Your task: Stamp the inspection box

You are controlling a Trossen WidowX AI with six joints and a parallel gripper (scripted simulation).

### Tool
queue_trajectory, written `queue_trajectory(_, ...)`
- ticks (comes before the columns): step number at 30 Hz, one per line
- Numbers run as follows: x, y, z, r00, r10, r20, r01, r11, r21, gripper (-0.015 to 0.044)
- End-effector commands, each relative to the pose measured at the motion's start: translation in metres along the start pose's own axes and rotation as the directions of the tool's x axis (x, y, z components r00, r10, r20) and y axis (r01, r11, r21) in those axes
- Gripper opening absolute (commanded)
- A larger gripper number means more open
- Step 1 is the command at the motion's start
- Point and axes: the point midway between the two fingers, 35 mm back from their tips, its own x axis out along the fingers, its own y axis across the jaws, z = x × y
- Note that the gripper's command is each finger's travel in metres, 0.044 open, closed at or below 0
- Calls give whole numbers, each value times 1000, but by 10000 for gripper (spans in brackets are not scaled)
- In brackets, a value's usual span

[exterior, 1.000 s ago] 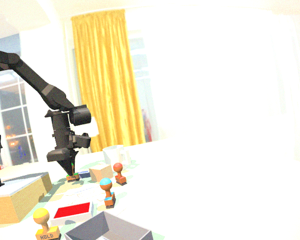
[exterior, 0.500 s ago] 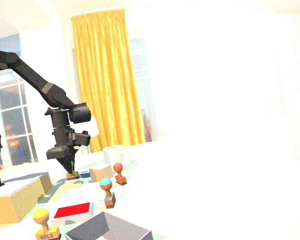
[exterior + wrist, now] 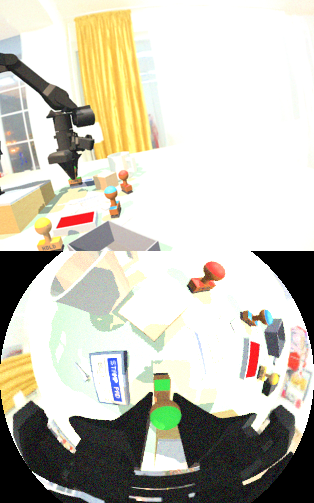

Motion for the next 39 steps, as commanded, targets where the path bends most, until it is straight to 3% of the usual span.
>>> queue_trajectory(1,-3,0,2,1000,-1,6,1,1000,-4,0)
queue_trajectory(39,-22,0,1,1000,-3,6,3,1000,-4,0)
